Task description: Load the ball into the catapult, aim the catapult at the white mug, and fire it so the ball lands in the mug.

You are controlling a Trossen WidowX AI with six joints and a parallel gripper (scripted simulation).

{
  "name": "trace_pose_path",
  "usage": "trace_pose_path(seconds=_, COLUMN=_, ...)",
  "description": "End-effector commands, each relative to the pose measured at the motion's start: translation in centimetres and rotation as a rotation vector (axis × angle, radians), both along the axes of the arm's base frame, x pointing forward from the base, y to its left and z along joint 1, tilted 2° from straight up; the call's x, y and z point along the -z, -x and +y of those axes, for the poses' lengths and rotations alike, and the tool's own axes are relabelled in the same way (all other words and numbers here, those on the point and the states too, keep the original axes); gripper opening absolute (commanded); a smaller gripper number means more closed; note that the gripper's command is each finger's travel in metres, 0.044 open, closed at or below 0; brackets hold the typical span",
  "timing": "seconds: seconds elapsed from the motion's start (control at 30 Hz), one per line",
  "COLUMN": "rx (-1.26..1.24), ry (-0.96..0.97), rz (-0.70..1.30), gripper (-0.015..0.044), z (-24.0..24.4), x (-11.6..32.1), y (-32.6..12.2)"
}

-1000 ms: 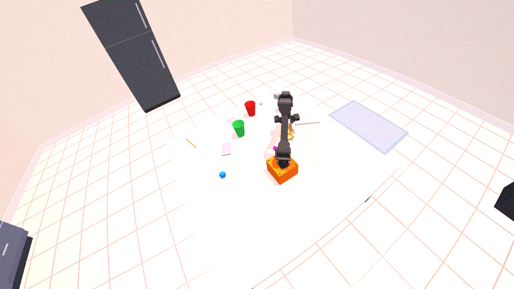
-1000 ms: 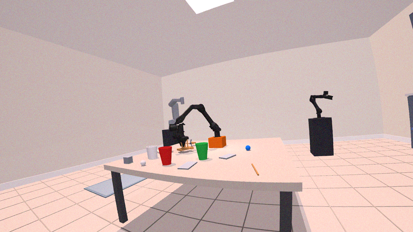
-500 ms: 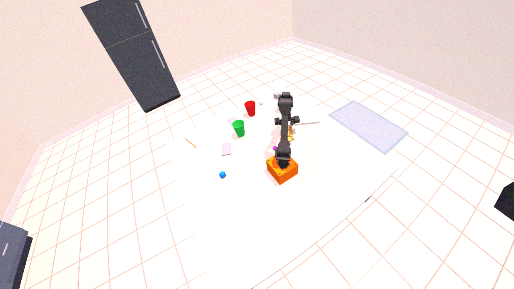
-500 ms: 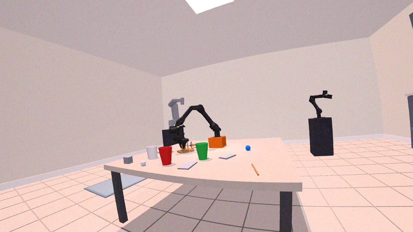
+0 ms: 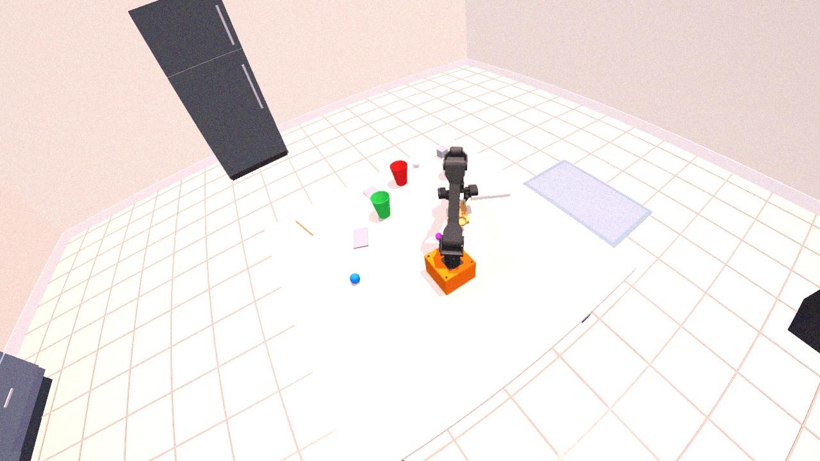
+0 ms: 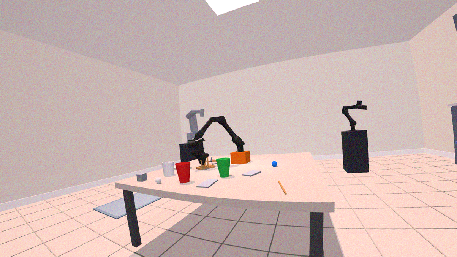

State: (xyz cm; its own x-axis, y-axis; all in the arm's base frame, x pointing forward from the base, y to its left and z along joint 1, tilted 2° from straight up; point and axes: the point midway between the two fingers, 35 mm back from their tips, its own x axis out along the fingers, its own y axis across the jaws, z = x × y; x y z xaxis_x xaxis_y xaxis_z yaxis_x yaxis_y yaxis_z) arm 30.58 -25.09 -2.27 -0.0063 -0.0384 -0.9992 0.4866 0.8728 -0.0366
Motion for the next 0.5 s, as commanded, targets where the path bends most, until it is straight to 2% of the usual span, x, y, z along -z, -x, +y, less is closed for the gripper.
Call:
trace_pose_path(seconds=0.0, rx=0.0, ry=0.002, rz=-0.001, gripper=0.0341, z=0.0, x=-0.1, y=0.0)
trace_pose_path(seconds=0.07, rx=0.0, ry=0.001, rz=-0.001, gripper=0.0394, z=-0.1, x=-1.1, y=-0.1)
trace_pose_path(seconds=0.13, rx=0.0, ry=0.001, rz=-0.001, gripper=0.044, z=0.0, x=-4.1, y=-0.2)
trace_pose_path(seconds=0.27, rx=0.0, ry=0.0, rz=0.0, gripper=0.044, z=0.5, x=-9.8, y=0.1)
trace_pose_path(seconds=0.47, rx=-0.005, ry=-0.005, rz=0.007, gripper=0.044, z=0.4, x=-8.1, y=0.1)
